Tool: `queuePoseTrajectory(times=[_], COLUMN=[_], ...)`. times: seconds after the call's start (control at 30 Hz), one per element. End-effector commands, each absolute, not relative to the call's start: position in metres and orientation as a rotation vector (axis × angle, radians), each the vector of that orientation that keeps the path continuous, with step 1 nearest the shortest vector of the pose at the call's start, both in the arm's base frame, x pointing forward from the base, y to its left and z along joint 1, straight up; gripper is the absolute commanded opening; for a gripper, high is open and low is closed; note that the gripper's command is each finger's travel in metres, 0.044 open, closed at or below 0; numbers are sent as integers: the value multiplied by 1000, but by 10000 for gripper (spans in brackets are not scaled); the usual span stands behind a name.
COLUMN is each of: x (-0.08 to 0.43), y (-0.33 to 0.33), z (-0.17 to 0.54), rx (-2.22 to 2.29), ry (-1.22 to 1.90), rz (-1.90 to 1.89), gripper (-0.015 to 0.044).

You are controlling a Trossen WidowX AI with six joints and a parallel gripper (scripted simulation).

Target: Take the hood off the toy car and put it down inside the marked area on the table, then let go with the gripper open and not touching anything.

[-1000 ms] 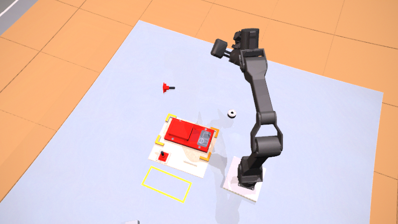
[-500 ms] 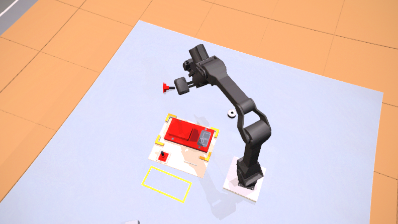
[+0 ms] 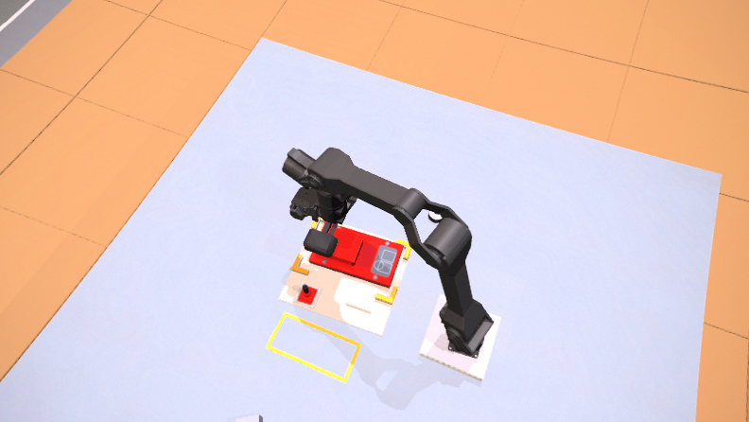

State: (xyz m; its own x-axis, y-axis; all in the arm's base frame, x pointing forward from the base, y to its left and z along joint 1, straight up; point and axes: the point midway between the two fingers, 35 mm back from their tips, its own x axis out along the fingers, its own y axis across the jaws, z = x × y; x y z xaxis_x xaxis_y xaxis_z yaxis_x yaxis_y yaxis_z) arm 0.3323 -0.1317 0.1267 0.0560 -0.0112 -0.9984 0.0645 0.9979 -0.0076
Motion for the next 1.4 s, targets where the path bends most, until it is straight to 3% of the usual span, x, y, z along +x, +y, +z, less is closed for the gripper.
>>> queuePoseTrajectory(times=[0.0, 1.37], x=[329, 329], y=[-132, -131], z=[125, 99], rx=[20, 20], ry=[1537, 1537], rz=[-45, -45], gripper=[440, 440])
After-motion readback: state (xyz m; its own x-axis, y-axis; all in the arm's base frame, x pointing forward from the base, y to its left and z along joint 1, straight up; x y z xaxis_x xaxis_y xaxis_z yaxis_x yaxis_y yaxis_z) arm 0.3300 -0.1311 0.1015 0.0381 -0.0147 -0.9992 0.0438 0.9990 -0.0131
